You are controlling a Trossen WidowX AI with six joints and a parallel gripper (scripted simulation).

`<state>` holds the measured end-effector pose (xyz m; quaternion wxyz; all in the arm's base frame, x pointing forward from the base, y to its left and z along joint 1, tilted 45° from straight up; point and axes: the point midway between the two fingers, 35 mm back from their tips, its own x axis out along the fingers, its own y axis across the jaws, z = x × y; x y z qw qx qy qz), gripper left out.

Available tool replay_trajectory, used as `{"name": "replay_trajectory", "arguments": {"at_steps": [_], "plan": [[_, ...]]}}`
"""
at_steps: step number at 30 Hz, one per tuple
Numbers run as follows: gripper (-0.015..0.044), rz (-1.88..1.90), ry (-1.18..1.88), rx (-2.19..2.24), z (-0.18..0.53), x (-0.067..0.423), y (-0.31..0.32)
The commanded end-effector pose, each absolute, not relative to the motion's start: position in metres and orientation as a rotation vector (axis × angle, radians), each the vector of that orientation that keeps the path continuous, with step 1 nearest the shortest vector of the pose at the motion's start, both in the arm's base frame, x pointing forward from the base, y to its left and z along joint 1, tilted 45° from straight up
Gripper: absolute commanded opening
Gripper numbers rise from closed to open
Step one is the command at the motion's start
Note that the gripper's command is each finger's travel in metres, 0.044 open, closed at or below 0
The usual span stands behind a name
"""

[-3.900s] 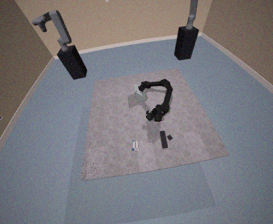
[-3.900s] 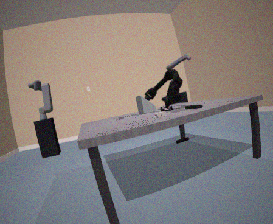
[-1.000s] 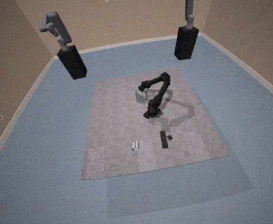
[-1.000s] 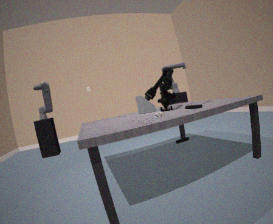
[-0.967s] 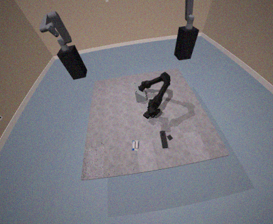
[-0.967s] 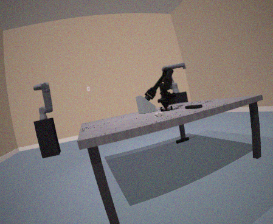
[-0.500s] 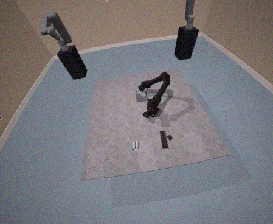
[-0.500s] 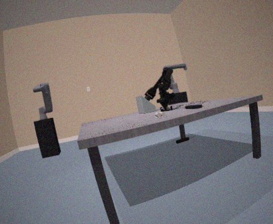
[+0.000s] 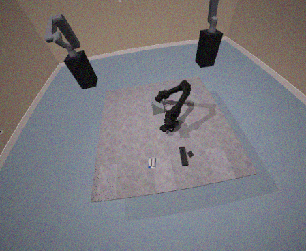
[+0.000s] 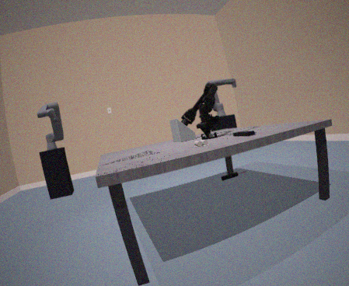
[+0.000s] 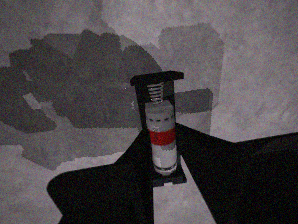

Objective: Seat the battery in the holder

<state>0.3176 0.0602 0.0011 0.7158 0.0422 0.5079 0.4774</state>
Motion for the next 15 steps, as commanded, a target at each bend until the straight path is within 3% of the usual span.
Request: {"name": "replay_trajectory", "arguments": {"at_steps": [1,3,15], "plan": [[0.0133,1.058,1.124,0.096,0.001,0.317,0.060],[0.0183,1.058,1.124,0.096,0.001,0.317,0.060],[0.0183,1.057,1.125,0.094,0.012,0.317,0.050]]}}
